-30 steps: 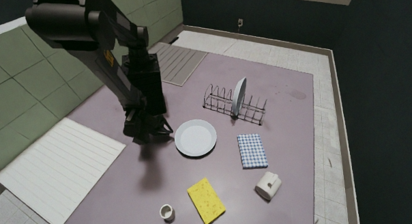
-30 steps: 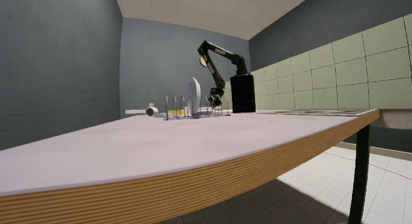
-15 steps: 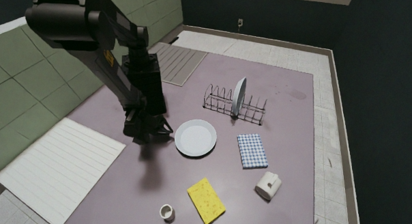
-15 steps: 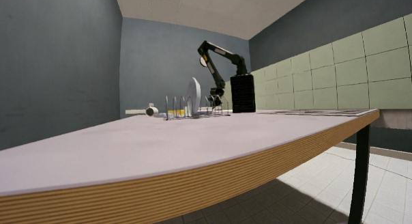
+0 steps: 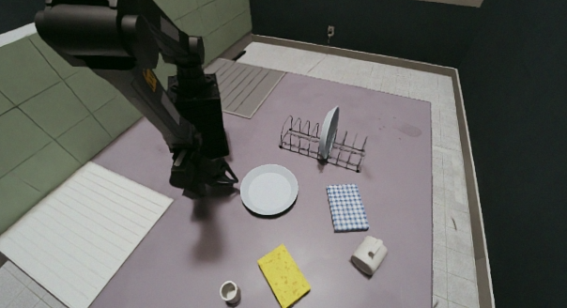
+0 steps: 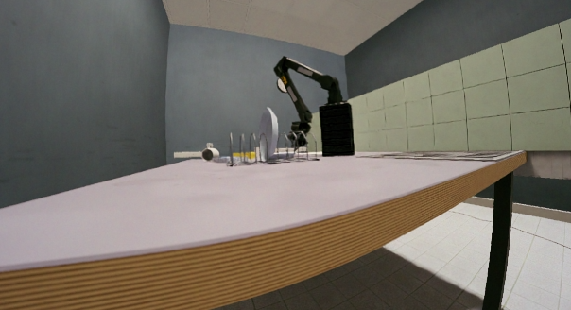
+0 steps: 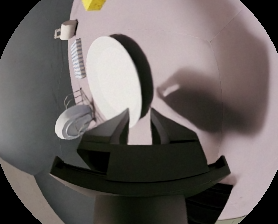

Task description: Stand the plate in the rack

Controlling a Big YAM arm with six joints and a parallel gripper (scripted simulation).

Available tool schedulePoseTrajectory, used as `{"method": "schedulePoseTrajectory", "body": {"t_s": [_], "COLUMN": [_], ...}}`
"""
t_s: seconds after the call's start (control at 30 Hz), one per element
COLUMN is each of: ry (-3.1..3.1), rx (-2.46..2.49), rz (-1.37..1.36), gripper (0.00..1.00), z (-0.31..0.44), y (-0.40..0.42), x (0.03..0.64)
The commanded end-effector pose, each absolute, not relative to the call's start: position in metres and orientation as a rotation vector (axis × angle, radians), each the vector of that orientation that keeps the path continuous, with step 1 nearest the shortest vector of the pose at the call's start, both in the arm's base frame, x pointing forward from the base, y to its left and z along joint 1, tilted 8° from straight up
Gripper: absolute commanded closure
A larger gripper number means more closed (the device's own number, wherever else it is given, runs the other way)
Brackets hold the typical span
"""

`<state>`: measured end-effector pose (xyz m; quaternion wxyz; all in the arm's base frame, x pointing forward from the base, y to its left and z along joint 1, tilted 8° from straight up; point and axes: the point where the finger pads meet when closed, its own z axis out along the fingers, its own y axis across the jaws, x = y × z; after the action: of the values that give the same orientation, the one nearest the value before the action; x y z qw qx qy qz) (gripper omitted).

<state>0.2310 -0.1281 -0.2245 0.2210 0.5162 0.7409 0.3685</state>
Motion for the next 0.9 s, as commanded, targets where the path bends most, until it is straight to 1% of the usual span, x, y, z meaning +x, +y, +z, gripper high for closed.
{"method": "schedulePoseTrajectory", "body": {"t_s": [0.0,0.87], "ry": [2.050,2.049], "rx": [1.422,1.429], "rz": [1.015,1.018], "gripper": [0.74,0.74], "z": [-0.2248,-0.2304], "y": [-0.1267,-0.1253], "x": [0.2322,0.2350]}}
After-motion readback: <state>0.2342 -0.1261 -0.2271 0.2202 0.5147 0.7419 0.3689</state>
